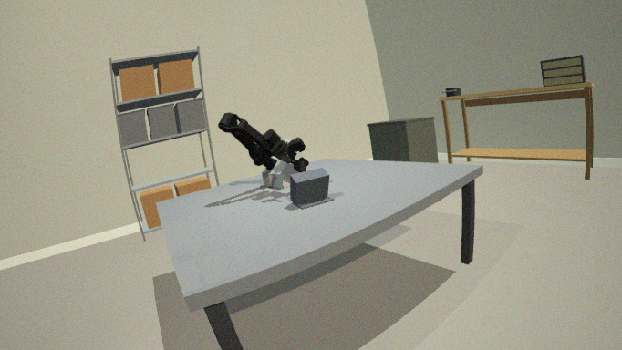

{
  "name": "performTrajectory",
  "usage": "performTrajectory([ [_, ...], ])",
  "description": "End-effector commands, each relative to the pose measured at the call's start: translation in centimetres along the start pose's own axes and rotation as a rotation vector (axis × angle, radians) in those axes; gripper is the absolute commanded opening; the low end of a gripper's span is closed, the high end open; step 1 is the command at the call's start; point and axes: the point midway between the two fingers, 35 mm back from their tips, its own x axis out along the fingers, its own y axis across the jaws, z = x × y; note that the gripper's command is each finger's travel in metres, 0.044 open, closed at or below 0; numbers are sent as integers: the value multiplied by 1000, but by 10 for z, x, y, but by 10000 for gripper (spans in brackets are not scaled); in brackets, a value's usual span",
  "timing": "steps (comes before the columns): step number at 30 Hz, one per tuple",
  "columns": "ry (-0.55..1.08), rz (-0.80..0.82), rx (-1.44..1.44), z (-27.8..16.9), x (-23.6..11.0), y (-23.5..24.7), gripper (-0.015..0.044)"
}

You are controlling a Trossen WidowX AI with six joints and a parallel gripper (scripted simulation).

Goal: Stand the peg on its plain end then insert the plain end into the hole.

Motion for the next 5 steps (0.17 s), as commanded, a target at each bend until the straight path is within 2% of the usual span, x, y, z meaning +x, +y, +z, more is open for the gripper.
performTrajectory([
  [1,4,-4,7,-1,-6,-1,440],
  [5,4,-4,7,0,-12,-1,440],
])
